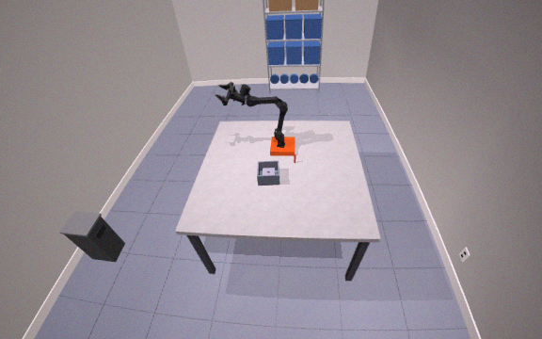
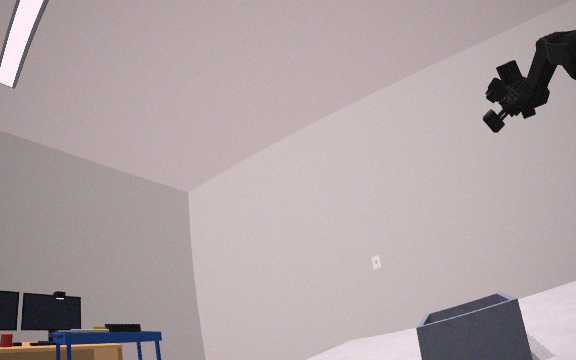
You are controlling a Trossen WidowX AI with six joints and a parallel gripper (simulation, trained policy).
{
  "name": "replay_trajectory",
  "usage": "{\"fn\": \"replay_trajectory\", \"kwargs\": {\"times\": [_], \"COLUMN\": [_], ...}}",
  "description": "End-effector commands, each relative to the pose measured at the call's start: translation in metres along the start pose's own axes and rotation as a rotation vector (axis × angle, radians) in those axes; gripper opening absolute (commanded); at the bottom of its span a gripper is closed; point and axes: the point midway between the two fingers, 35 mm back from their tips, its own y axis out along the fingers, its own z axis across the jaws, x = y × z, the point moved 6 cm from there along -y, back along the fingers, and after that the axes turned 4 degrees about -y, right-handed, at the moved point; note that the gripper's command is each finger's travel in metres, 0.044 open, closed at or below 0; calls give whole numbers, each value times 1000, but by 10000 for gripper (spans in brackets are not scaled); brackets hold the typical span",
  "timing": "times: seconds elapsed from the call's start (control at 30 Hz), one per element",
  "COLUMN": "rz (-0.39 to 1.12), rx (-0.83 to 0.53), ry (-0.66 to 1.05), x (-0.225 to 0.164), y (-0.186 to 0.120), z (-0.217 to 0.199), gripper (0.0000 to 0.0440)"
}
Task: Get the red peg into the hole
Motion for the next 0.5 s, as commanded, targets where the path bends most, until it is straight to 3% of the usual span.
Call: {"fn": "replay_trajectory", "kwargs": {"times": [0.0,0.47], "rz": [61,293], "rx": [81,427], "ry": [65,297], "x": [-5,5], "y": [-7,-60], "z": [28,132], "gripper": [440,440]}}
